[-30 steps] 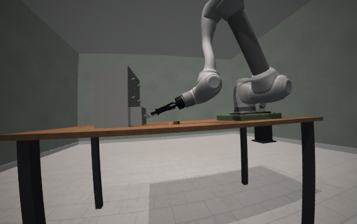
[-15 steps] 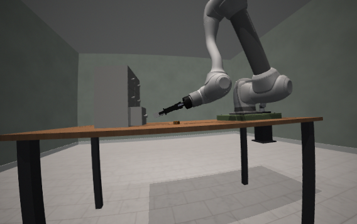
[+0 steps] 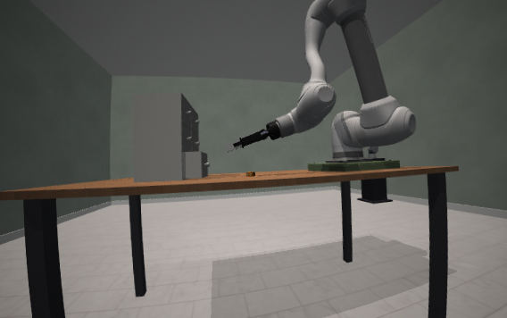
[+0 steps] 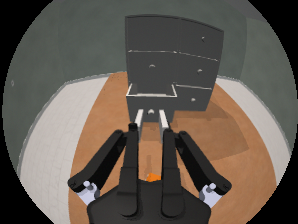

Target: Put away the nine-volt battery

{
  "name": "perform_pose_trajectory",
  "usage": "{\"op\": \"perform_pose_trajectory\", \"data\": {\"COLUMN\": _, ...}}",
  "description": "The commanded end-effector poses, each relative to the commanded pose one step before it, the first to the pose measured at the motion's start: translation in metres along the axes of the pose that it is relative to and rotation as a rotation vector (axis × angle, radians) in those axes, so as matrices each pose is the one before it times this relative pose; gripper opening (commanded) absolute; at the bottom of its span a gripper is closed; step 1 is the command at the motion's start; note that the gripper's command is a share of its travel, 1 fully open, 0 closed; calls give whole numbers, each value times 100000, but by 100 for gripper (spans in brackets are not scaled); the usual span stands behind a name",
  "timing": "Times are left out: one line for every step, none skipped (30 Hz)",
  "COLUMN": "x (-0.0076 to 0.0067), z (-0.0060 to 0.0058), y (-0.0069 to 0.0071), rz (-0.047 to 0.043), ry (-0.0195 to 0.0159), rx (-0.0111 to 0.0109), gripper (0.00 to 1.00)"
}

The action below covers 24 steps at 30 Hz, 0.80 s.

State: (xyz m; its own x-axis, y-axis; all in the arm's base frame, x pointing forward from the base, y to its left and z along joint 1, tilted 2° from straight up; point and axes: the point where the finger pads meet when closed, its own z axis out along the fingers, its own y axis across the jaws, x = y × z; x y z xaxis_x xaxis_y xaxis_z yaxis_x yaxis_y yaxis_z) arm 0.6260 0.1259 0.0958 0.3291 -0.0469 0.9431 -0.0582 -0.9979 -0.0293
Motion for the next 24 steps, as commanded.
{"op": "perform_pose_trajectory", "data": {"x": 1902, "z": -1919, "y": -9, "rz": -145, "ry": -385, "rx": -344, "gripper": 20}}
{"op": "perform_pose_trajectory", "data": {"x": 321, "z": -347, "y": 0, "rz": 0, "ry": 0, "rx": 0, "gripper": 20}}
{"op": "perform_pose_trajectory", "data": {"x": 220, "z": -238, "y": 0, "rz": 0, "ry": 0, "rx": -1, "gripper": 20}}
{"op": "perform_pose_trajectory", "data": {"x": 126, "z": -137, "y": 0, "rz": 0, "ry": 0, "rx": 1, "gripper": 20}}
{"op": "perform_pose_trajectory", "data": {"x": 52, "z": -56, "y": 0, "rz": 1, "ry": 0, "rx": 1, "gripper": 20}}
{"op": "perform_pose_trajectory", "data": {"x": 8, "z": -9, "y": 0, "rz": 0, "ry": 0, "rx": 0, "gripper": 20}}
{"op": "perform_pose_trajectory", "data": {"x": 0, "z": 0, "y": 0, "rz": 0, "ry": -4, "rx": 0, "gripper": 20}}
{"op": "perform_pose_trajectory", "data": {"x": 1, "z": -2, "y": 1, "rz": -1, "ry": -26, "rx": -2, "gripper": 20}}
{"op": "perform_pose_trajectory", "data": {"x": 3, "z": -6, "y": 1, "rz": -1, "ry": -69, "rx": -5, "gripper": 20}}
{"op": "perform_pose_trajectory", "data": {"x": 6, "z": -12, "y": 3, "rz": -3, "ry": -131, "rx": -9, "gripper": 20}}
{"op": "perform_pose_trajectory", "data": {"x": 10, "z": -19, "y": 4, "rz": -4, "ry": -210, "rx": -14, "gripper": 20}}
{"op": "perform_pose_trajectory", "data": {"x": 14, "z": -28, "y": 5, "rz": -5, "ry": -305, "rx": -18, "gripper": 20}}
{"op": "perform_pose_trajectory", "data": {"x": 19, "z": -39, "y": 5, "rz": -5, "ry": -413, "rx": -19, "gripper": 20}}
{"op": "perform_pose_trajectory", "data": {"x": 0, "z": 0, "y": 0, "rz": 0, "ry": 0, "rx": 0, "gripper": 20}}
{"op": "perform_pose_trajectory", "data": {"x": 0, "z": 0, "y": 0, "rz": 0, "ry": 0, "rx": 0, "gripper": 20}}
{"op": "perform_pose_trajectory", "data": {"x": 25, "z": -53, "y": 5, "rz": -5, "ry": -533, "rx": -17, "gripper": 20}}
{"op": "perform_pose_trajectory", "data": {"x": 31, "z": -69, "y": 3, "rz": -2, "ry": -664, "rx": -9, "gripper": 20}}
{"op": "perform_pose_trajectory", "data": {"x": 37, "z": -88, "y": -2, "rz": 2, "ry": -804, "rx": 8, "gripper": 20}}
{"op": "perform_pose_trajectory", "data": {"x": 43, "z": -111, "y": -10, "rz": 9, "ry": -951, "rx": 36, "gripper": 20}}
{"op": "perform_pose_trajectory", "data": {"x": 49, "z": -127, "y": -5, "rz": 4, "ry": -1113, "rx": 22, "gripper": 20}}
{"op": "perform_pose_trajectory", "data": {"x": 54, "z": -127, "y": 21, "rz": -19, "ry": -1299, "rx": -73, "gripper": 20}}
{"op": "perform_pose_trajectory", "data": {"x": 60, "z": -159, "y": 2, "rz": -1, "ry": -1464, "rx": -5, "gripper": 20}}
{"op": "perform_pose_trajectory", "data": {"x": 67, "z": -198, "y": -26, "rz": 21, "ry": -1628, "rx": 93, "gripper": 20}}
{"op": "perform_pose_trajectory", "data": {"x": 67, "z": -188, "y": 34, "rz": -29, "ry": -1869, "rx": -116, "gripper": 20}}
